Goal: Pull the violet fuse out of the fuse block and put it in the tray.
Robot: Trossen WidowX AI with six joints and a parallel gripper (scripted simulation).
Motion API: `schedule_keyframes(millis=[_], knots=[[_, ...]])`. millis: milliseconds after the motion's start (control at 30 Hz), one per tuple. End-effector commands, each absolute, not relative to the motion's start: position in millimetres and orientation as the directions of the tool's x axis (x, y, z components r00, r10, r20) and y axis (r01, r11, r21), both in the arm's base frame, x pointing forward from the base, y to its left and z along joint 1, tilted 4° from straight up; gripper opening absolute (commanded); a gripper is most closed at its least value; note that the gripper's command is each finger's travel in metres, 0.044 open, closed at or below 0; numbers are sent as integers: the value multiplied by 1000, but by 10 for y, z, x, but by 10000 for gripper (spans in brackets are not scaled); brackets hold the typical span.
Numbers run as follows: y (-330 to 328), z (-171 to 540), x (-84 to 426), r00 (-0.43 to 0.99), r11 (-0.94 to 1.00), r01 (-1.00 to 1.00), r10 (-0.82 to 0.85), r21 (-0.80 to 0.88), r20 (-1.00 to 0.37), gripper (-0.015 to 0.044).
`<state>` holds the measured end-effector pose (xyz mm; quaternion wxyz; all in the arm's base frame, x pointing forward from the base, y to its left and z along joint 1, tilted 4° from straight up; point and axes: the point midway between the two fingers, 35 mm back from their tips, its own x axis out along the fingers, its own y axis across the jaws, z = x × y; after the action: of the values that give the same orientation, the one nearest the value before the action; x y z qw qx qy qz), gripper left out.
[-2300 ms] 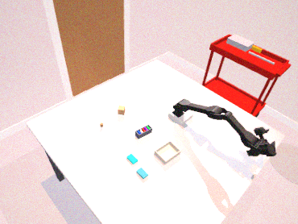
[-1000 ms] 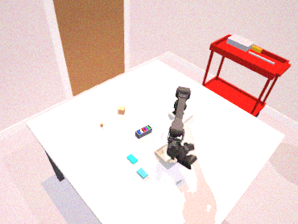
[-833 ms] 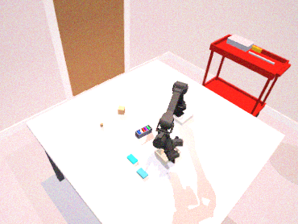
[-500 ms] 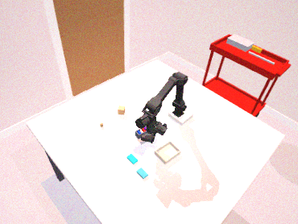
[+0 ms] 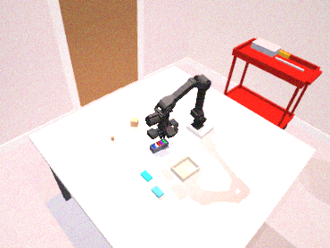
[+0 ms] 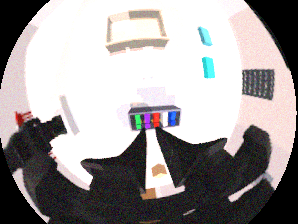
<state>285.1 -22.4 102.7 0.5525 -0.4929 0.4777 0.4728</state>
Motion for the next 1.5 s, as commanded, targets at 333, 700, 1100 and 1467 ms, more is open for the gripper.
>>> schedule_keyframes(millis=[333, 700, 1100, 1467], knots=[[-247, 923, 2844, 89, 81, -993, 42, -86, -995, 67], [-242, 816, 2858, 89, 81, -993, 42, -86, -995, 67], [-240, 715, 2864, 89, 81, -993, 43, -86, -995, 67], [-240, 713, 2865, 89, 81, -993, 43, -86, -995, 67]])
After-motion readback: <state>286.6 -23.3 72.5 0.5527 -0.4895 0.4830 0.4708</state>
